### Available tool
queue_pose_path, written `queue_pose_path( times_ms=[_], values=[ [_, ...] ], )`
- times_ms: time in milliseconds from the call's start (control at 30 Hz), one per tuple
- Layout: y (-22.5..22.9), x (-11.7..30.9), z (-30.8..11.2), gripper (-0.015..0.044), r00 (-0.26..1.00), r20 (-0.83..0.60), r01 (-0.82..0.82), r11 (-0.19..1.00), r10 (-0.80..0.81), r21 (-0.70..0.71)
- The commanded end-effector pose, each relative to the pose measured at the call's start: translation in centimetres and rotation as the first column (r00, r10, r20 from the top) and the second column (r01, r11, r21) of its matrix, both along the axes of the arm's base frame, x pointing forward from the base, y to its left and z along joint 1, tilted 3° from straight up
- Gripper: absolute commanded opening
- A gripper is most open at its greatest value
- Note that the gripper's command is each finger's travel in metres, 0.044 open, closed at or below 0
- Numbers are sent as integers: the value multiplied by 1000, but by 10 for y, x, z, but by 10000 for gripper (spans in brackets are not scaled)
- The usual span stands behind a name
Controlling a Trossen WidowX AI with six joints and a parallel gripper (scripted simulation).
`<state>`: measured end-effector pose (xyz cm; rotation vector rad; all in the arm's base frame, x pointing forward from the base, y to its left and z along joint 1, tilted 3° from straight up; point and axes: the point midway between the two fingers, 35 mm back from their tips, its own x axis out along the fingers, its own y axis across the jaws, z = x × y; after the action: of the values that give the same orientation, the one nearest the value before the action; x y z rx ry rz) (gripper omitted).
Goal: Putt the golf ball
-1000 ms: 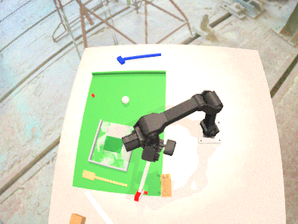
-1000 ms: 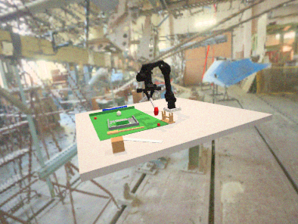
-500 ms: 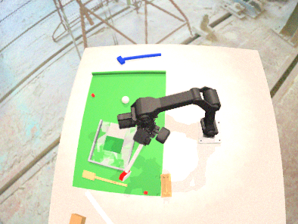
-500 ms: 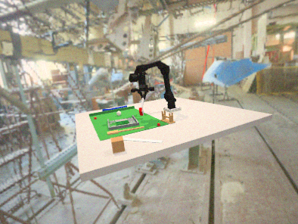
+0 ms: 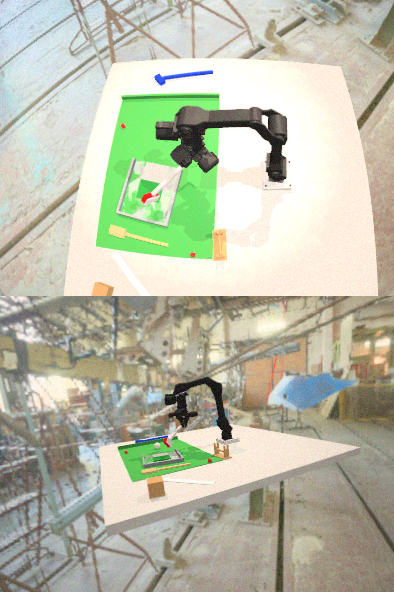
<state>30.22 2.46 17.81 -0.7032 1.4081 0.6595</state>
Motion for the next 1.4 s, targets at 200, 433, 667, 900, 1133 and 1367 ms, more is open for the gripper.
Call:
queue_pose_path(
  times_ms=[200, 433, 667, 900, 1133, 1367],
  values=[
    [-48, 4, -2, 0, 976, -1, 217, 976, -217, 21],
    [-85, 2, -4, 0, 930, -4, 366, 930, -366, 30],
    [-121, -5, -6, 0, 862, -8, 507, 861, -507, 39],
    [-156, -17, -8, 0, 772, -12, 635, 771, -635, 48],
    [-190, -32, -9, 0, 664, -17, 747, 662, -748, 56],
    [-202, -39, -12, 0, 621, -19, 783, 619, -783, 59]
  ],
)
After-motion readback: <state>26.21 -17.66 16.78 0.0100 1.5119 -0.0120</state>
